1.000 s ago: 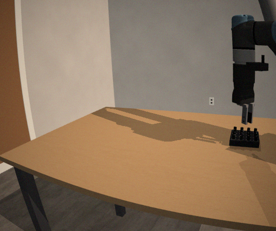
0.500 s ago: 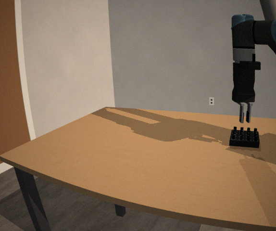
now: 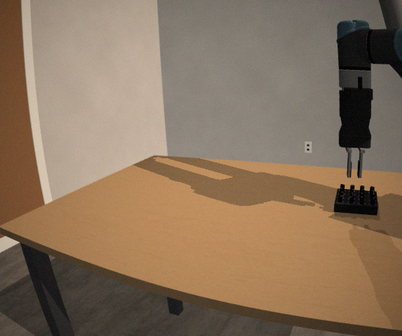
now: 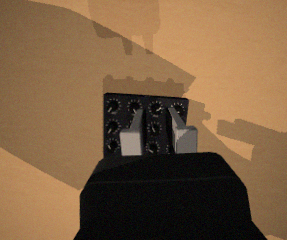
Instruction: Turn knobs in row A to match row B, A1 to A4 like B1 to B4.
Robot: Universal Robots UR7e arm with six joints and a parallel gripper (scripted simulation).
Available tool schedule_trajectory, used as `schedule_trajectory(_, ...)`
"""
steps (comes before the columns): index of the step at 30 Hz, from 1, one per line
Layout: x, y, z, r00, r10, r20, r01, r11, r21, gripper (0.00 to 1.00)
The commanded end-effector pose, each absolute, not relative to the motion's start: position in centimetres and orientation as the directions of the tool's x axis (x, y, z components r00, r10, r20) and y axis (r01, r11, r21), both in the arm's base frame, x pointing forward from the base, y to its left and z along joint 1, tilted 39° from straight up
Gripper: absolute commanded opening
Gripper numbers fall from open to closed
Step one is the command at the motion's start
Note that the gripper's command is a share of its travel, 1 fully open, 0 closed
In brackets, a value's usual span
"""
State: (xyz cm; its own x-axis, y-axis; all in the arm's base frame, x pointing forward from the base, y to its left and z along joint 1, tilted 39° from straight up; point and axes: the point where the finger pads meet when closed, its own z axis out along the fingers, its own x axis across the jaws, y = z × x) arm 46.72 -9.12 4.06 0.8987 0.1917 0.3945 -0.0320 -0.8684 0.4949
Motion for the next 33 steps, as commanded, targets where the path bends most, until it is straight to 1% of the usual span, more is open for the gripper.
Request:
schedule_trajectory(1,46.81,-9.13,4.2,0.896,0.151,0.417,-0.074,-0.876,0.477,0.46)
schedule_trajectory(33,46.87,-9.15,4.28,0.893,0.121,0.433,-0.105,-0.881,0.462,0.46)
